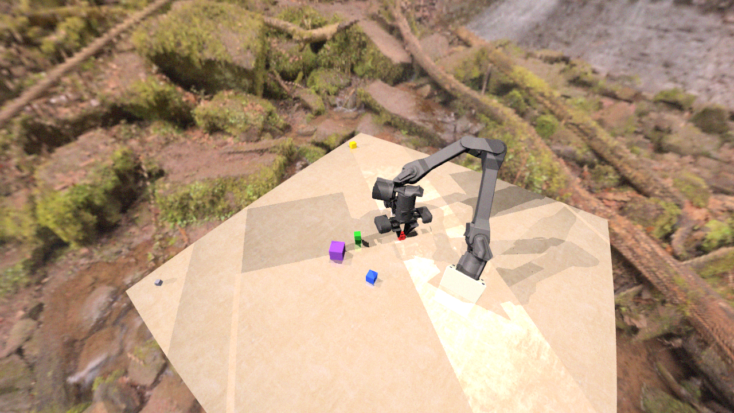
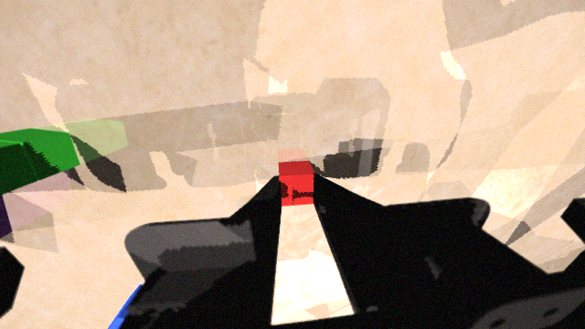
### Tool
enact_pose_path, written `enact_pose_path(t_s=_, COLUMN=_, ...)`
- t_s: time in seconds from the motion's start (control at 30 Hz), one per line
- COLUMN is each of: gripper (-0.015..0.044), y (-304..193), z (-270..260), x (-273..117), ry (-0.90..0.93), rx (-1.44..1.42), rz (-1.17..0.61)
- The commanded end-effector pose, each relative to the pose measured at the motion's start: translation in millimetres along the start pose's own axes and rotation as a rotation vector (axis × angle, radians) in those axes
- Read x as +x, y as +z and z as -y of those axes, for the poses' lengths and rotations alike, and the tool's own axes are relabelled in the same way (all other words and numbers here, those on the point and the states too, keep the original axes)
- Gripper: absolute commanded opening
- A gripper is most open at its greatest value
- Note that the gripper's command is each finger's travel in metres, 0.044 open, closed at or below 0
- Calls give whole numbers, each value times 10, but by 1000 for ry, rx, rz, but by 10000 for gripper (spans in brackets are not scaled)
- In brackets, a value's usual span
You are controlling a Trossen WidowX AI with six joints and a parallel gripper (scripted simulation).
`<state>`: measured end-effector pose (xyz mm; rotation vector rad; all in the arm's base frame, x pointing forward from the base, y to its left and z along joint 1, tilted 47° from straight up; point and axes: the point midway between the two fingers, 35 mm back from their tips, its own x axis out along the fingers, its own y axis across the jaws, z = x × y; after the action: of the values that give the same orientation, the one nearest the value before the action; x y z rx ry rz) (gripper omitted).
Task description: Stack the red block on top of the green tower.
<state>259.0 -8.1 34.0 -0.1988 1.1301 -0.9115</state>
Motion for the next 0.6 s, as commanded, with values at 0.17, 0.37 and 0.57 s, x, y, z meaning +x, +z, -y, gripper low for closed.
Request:
enact_pose_path(t_s=0.17, gripper=0, y=16, z=-19, x=-351, ry=4, rx=6, rz=2)
enact_pose_path(t_s=0.37, gripper=0, y=13, z=-20, x=-655, ry=5, rx=5, rz=1)
enact_pose_path(t_s=0.57, gripper=0, y=11, z=-21, x=-955, ry=5, rx=5, rz=0)
